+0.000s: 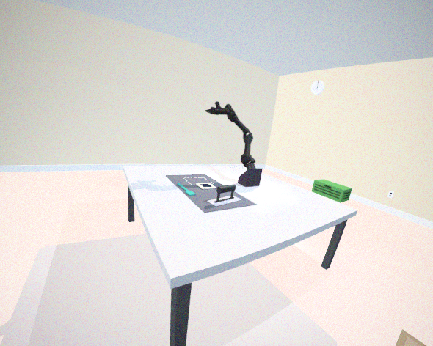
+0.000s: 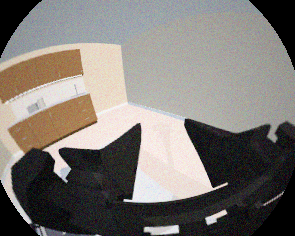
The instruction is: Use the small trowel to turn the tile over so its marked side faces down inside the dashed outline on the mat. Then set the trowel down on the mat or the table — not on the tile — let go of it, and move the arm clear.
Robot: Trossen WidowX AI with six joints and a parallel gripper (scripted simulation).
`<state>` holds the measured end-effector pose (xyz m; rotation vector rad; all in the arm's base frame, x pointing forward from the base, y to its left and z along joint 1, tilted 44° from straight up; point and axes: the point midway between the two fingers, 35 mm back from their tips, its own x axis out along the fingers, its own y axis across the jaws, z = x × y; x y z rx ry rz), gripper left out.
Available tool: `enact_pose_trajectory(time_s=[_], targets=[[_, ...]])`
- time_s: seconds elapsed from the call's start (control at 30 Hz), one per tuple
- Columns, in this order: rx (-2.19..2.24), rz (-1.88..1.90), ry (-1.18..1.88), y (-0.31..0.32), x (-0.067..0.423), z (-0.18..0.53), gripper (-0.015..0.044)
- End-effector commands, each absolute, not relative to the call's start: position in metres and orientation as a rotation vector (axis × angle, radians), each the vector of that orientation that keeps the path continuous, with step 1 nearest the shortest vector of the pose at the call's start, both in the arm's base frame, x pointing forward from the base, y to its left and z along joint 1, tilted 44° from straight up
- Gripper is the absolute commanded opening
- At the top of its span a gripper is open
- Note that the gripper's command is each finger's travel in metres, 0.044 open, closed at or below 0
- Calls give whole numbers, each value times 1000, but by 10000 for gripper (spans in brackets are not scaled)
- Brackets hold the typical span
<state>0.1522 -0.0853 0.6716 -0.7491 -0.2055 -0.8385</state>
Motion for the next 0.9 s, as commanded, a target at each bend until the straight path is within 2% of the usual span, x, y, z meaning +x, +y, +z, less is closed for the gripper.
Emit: enact_pose_trajectory(time_s=[0.0,0.5,0.87], targets=[[-738,-734,-119,-73,218,647,270],[-646,-375,176,7,392,527,270],[-562,-216,480,71,481,390,270]])
